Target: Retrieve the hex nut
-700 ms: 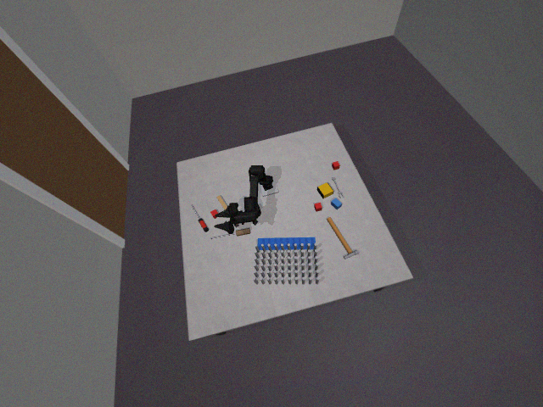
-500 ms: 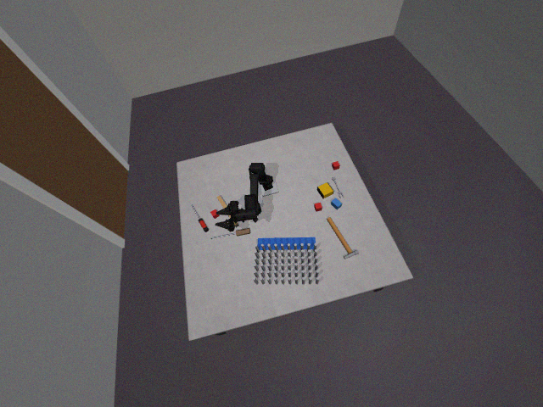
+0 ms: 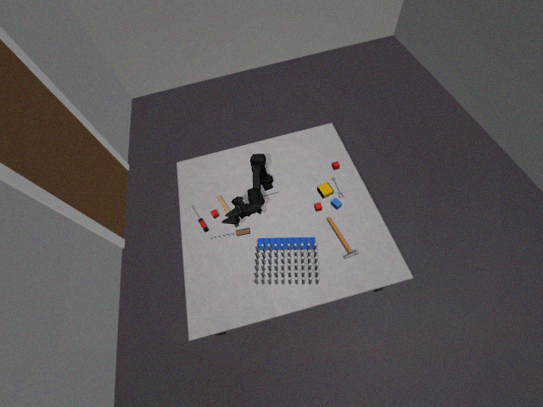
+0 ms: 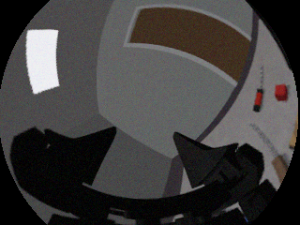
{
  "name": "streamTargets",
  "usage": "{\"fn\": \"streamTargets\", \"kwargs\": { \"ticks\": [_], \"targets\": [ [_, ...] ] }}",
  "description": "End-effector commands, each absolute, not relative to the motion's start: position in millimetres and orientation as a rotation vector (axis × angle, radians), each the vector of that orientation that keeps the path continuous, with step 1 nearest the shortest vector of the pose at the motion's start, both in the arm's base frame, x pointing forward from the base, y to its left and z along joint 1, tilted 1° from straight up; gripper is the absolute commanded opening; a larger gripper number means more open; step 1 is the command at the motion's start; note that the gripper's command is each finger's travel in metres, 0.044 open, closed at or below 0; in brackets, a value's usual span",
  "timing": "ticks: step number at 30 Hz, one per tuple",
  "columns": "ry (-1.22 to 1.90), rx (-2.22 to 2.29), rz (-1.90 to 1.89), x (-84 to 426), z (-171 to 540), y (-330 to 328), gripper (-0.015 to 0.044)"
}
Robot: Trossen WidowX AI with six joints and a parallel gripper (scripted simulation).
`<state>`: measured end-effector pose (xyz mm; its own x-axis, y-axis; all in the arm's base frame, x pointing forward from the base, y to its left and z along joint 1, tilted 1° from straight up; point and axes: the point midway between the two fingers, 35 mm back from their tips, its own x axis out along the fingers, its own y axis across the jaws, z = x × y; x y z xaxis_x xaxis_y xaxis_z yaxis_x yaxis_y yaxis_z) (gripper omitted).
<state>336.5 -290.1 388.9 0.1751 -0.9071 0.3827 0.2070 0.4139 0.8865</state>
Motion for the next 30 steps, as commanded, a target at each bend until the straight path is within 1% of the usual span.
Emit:
{"fn": "streamTargets", "kwargs": {
  "ticks": [1,6,10,15,19,22,30],
  "targets": [
    [-0.785,0.65,-0.903,365,365,-263,0.044],
    [-0.385,0.429,-0.823,391,321,-223,0.044],
    [-0.095,0.249,-0.7,401,279,-185,0.044],
    [0.223,0.032,-0.483,397,222,-133,0.044],
    [0.437,-0.129,-0.268,380,175,-89,0.044],
    [0.505,-0.183,-0.183,371,158,-74,0.044],
    [0.505,-0.183,-0.183,371,158,-74,0.044]
  ]
}}
